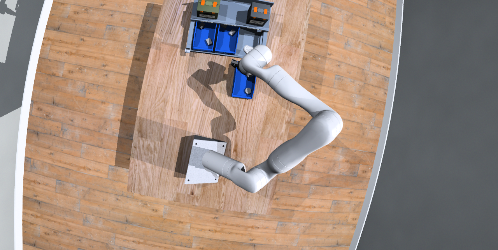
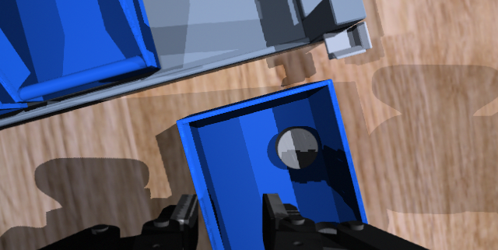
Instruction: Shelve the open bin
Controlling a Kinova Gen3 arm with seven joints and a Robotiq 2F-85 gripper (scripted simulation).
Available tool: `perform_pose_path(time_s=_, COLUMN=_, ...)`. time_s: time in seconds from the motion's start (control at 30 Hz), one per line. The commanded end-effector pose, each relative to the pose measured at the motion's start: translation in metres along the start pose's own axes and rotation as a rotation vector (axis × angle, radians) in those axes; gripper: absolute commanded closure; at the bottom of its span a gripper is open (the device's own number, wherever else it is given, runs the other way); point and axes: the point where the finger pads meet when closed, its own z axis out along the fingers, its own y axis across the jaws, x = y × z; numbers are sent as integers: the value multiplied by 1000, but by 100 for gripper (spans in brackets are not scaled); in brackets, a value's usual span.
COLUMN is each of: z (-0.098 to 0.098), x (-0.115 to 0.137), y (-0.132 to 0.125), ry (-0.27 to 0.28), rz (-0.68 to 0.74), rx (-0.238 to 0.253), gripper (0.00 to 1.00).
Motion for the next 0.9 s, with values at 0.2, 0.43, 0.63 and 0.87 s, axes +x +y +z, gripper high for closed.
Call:
perform_pose_path(time_s=0.2, z=10, x=52, y=15, ry=2, rz=258, rx=1, gripper=61)
perform_pose_path(time_s=0.43, z=10, x=52, y=15, ry=2, rz=258, rx=1, gripper=61)
perform_pose_path(time_s=0.63, z=13, x=66, y=19, ry=2, rz=466, rx=2, gripper=61)
perform_pose_path(time_s=0.87, z=14, x=69, y=20, ry=2, rz=518, rx=2, gripper=61)
